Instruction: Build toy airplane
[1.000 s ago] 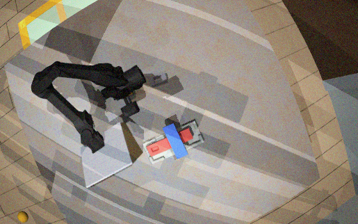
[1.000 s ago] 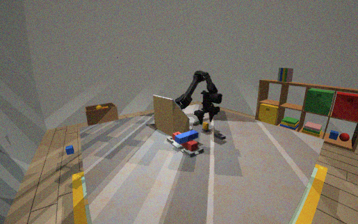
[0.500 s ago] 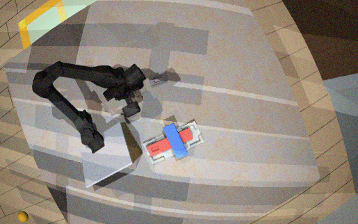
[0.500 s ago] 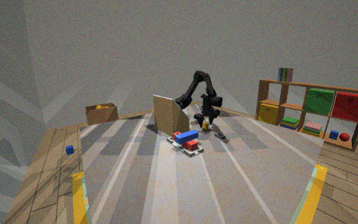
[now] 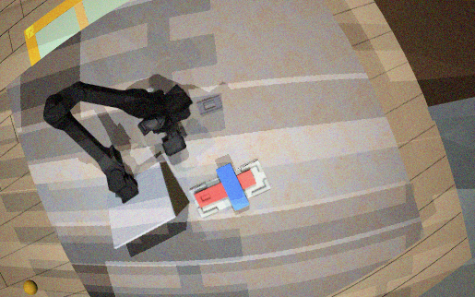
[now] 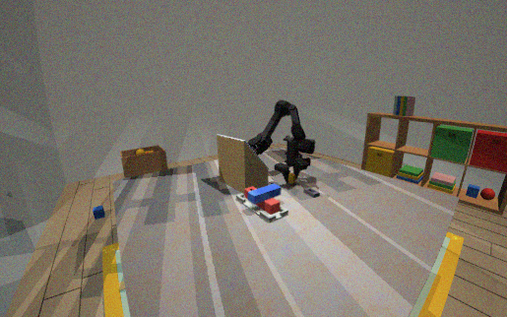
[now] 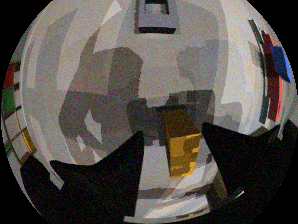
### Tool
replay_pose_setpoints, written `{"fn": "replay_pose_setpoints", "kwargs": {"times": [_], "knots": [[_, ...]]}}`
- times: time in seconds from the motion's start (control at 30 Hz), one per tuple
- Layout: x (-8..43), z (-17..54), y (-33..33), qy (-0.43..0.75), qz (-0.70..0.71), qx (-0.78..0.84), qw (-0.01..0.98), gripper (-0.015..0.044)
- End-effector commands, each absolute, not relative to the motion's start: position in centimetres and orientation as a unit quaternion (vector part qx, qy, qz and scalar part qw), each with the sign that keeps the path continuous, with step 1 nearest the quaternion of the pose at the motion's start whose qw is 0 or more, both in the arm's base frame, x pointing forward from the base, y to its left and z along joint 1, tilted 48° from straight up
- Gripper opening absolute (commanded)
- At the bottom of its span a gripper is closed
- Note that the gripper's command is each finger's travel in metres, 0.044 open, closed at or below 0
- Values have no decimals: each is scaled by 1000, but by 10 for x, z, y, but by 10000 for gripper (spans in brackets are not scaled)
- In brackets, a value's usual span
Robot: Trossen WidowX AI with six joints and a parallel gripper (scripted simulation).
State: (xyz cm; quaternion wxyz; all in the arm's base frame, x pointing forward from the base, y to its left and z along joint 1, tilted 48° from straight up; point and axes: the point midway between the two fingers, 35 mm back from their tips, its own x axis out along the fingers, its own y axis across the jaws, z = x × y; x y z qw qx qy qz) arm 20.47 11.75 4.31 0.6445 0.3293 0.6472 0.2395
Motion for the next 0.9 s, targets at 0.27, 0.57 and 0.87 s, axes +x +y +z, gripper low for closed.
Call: {"fn": "replay_pose_setpoints", "kwargs": {"times": [0.27, 0.57, 0.87], "knots": [[203, 42, 118, 648, 239, 332, 642, 26], [204, 44, 116, 649, 240, 330, 642, 0], [208, 56, 101, 652, 240, 320, 645, 0]]}}
